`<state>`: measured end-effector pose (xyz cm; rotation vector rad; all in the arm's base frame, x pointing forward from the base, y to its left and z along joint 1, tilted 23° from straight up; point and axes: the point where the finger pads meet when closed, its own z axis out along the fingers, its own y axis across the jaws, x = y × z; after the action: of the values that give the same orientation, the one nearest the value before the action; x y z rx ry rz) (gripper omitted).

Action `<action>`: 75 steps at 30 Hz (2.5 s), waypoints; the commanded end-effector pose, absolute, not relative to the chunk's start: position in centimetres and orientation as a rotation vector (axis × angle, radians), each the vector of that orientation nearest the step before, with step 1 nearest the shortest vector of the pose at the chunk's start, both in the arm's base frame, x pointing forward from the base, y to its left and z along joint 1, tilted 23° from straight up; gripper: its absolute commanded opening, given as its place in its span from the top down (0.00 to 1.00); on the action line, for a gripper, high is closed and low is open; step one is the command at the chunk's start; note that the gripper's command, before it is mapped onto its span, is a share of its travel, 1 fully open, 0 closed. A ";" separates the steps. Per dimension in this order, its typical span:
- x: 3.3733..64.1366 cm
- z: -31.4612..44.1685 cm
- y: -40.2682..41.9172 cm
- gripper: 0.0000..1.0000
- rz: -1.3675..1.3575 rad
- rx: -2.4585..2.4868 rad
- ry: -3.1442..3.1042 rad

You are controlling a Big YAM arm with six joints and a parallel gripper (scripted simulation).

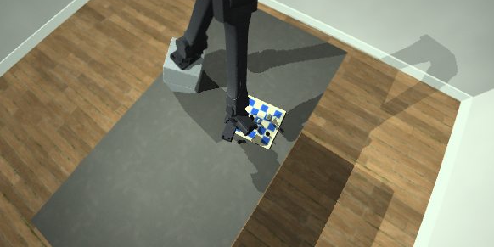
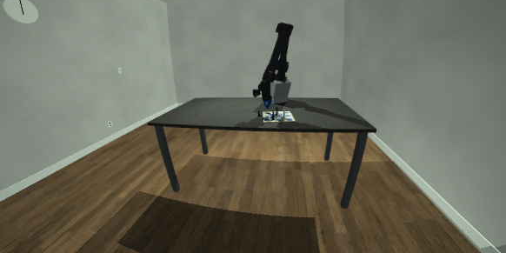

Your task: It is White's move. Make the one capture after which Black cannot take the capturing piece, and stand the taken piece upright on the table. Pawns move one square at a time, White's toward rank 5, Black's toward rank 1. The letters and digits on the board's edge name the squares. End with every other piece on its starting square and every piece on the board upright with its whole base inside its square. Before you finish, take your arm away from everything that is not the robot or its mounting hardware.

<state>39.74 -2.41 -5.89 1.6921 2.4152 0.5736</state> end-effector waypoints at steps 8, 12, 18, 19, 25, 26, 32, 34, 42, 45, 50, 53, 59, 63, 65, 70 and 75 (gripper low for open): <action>41.0 -5.4 -2.5 0.64 0.582 1.675 2.392; 41.0 -5.4 -2.5 0.64 0.582 1.675 2.392; 41.0 -5.4 -2.5 0.64 0.582 1.675 2.392; 41.0 -5.4 -2.5 0.64 0.582 1.675 2.392; 41.0 -5.4 -2.5 0.64 0.582 1.675 2.392; 41.0 -5.4 -2.5 0.64 0.582 1.675 2.392; 41.0 -5.3 -2.3 0.64 0.584 1.671 2.393; 41.0 -5.3 -2.3 0.64 0.584 1.671 2.393; 40.7 -4.7 -2.2 0.64 0.588 1.674 2.376; 40.6 -4.7 -2.3 0.64 0.587 1.672 2.380; 40.6 -4.7 -2.3 0.64 0.587 1.672 2.380; 40.6 -4.7 -2.3 0.64 0.587 1.672 2.379; 40.6 -4.7 -2.3 0.64 0.587 1.672 2.379; 40.6 -4.7 -2.3 0.64 0.587 1.672 2.379; 40.6 -4.7 -2.3 0.64 0.587 1.672 2.379; 40.6 -4.7 -2.3 0.64 0.587 1.672 2.379; 40.6 -4.7 -2.3 0.64 0.587 1.672 2.379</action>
<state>39.81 -2.00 -5.89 1.6916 2.4169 0.5729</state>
